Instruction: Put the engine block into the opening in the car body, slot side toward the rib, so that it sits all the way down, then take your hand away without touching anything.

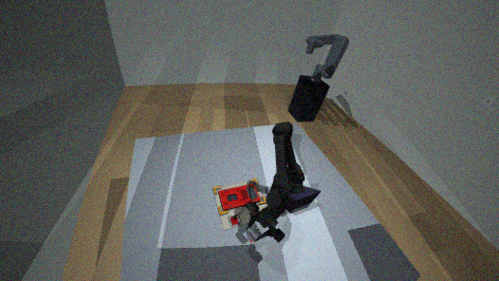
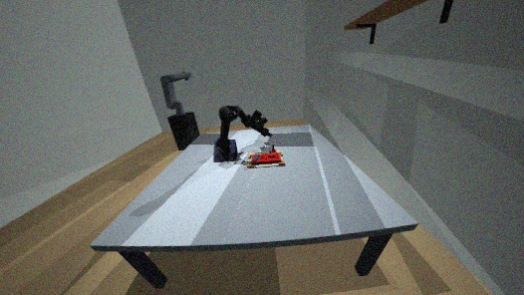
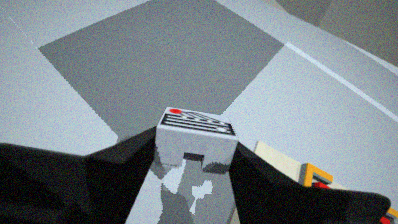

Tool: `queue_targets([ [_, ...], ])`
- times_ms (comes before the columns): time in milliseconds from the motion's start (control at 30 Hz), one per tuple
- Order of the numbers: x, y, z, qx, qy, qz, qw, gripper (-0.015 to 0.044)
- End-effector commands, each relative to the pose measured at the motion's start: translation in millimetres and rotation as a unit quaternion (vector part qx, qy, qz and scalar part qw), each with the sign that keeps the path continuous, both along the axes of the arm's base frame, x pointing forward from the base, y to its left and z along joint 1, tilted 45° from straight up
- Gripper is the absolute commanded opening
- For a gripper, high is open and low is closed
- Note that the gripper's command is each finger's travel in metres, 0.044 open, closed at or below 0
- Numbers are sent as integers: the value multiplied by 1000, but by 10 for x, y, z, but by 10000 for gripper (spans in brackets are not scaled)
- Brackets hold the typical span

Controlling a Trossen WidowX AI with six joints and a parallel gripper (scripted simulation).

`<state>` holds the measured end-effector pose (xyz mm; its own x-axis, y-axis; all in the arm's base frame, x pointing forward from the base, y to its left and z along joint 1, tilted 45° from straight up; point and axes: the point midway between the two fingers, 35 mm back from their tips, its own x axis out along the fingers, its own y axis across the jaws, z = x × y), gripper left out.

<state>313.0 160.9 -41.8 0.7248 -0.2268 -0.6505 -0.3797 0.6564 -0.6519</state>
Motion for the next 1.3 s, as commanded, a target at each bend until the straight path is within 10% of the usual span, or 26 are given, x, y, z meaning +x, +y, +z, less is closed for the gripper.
queue_targets([
  [0, -11, -60, -64, 1, -3, 8, 1000, 0],
  [1267, 8, -410, -417, 0, -4, 8, 1000, 0],
])
